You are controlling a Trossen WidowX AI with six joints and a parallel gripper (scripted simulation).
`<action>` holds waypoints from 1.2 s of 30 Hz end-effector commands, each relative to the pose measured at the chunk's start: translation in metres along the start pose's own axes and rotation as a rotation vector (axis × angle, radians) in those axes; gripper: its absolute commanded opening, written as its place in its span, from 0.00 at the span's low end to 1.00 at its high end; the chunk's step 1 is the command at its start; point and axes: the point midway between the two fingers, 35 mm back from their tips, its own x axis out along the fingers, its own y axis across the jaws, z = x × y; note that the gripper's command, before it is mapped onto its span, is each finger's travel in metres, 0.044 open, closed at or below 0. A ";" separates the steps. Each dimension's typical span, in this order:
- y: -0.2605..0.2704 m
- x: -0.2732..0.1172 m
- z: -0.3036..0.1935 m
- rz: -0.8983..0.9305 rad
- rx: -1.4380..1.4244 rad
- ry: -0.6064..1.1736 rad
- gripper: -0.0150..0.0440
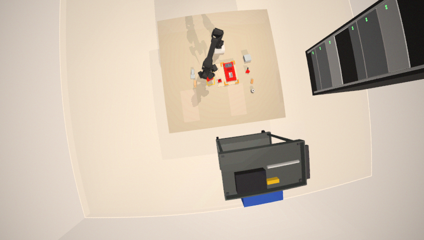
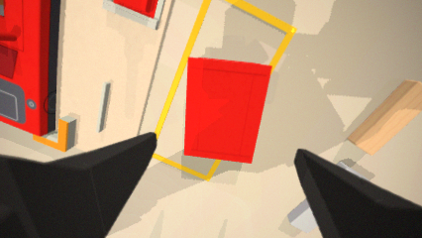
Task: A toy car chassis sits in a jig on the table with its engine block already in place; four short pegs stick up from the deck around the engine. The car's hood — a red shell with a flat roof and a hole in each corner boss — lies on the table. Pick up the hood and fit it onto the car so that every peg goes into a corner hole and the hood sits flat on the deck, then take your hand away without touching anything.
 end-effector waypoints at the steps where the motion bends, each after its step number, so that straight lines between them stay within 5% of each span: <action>1: 0.001 0.001 -0.001 0.000 0.012 -0.005 1.00; 36: 0.001 0.026 0.000 0.000 0.012 -0.005 1.00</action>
